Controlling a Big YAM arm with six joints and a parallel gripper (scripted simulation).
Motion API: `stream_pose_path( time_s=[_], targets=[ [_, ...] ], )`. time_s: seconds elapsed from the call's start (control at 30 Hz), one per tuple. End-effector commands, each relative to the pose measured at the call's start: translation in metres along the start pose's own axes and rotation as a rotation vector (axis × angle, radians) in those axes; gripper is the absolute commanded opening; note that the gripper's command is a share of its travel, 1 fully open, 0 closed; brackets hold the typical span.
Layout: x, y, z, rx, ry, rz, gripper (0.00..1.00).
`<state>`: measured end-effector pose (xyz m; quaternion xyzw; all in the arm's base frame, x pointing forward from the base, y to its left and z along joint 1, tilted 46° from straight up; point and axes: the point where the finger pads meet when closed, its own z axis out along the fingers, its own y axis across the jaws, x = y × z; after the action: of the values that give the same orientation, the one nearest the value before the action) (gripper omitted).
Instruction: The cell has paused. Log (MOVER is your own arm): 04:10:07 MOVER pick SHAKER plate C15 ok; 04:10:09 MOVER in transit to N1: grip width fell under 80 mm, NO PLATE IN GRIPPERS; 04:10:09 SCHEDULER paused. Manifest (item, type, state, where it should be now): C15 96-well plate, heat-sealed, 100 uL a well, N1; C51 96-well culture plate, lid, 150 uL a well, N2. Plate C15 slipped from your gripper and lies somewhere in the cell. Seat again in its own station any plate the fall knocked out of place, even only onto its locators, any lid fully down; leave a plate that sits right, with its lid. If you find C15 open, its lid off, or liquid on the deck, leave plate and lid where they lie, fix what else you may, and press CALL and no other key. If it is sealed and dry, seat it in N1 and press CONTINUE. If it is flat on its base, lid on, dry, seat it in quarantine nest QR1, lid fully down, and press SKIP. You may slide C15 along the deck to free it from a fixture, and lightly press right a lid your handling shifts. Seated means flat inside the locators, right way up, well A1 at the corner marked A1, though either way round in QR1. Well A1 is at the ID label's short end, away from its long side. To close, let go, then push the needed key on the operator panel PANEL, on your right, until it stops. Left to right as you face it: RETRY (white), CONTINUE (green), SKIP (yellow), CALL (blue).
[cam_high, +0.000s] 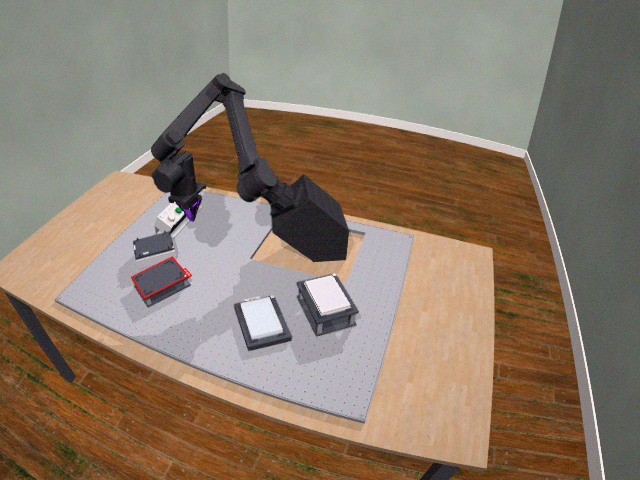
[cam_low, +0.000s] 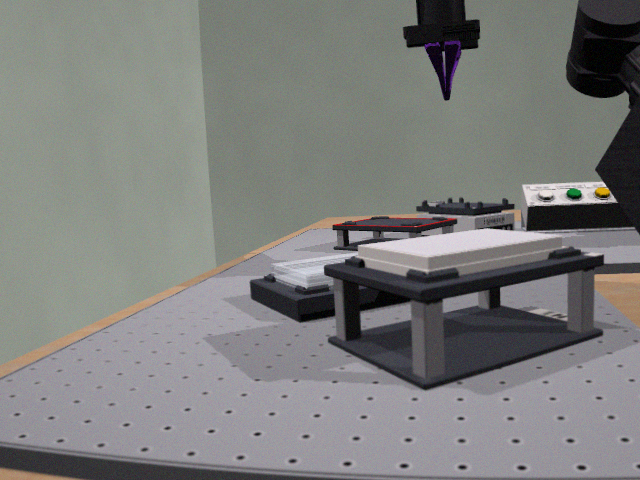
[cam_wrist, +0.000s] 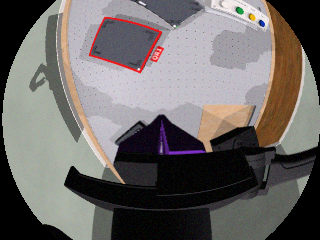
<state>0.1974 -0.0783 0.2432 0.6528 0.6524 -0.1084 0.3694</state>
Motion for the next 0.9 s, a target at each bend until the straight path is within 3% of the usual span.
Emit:
stream_pose_path(
  time_s=[0.0,0.13,0.17,0.33,0.53,0.7,0.87],
  targets=[
    [-0.031,0.011,-0.016,-0.056,-0.012,-0.024,0.0],
    [-0.042,0.008,-0.017,-0.058,-0.016,-0.024,0.0],
    [-0.042,0.002,-0.012,-0.044,-0.016,-0.037,0.0],
    [-0.072,0.001,-0.02,-0.062,-0.03,-0.026,0.0],
    [-0.057,-0.004,-0.008,-0.034,-0.01,-0.074,0.0],
    [-0.07,-0.02,-0.005,-0.026,-0.022,-0.055,0.0],
    [-0.097,-0.032,-0.014,-0.044,-0.041,-0.047,0.0]
  ],
)
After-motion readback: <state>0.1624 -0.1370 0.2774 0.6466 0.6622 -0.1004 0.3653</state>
